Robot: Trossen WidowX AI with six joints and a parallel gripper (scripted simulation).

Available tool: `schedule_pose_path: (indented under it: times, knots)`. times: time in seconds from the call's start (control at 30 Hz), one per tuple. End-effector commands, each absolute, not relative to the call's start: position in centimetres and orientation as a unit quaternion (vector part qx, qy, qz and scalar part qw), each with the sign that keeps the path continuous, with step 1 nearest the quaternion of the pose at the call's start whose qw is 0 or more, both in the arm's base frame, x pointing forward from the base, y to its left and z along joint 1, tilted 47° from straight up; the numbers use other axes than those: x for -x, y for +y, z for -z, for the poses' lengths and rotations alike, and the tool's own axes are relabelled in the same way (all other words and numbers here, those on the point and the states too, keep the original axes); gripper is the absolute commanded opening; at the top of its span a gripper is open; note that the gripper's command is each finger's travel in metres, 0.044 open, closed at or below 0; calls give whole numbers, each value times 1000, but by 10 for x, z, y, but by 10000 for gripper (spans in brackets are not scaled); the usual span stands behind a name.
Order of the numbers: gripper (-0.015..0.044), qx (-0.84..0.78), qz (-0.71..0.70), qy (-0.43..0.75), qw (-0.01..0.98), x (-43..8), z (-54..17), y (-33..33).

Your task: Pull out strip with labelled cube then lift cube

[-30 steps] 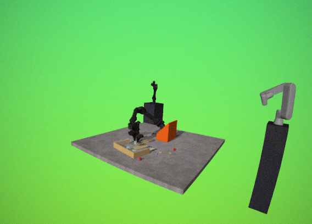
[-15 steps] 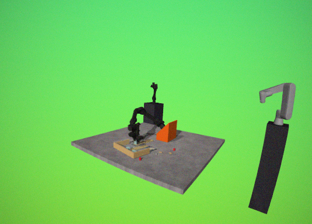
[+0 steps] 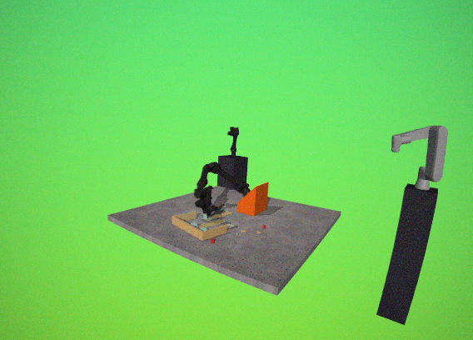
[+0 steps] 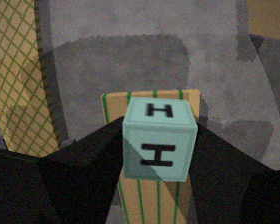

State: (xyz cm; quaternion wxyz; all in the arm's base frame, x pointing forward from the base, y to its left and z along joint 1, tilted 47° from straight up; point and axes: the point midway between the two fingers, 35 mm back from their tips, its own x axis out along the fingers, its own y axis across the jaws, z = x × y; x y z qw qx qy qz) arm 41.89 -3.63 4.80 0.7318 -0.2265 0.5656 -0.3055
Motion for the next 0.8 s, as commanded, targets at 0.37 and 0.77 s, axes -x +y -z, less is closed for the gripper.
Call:
schedule_pose_path:
  times: [0.37,0.77]
  knots:
    - [0,231,304,570,727,-355,-62,-8]
    - [0,232,304,570,727,-328,-55,-8]
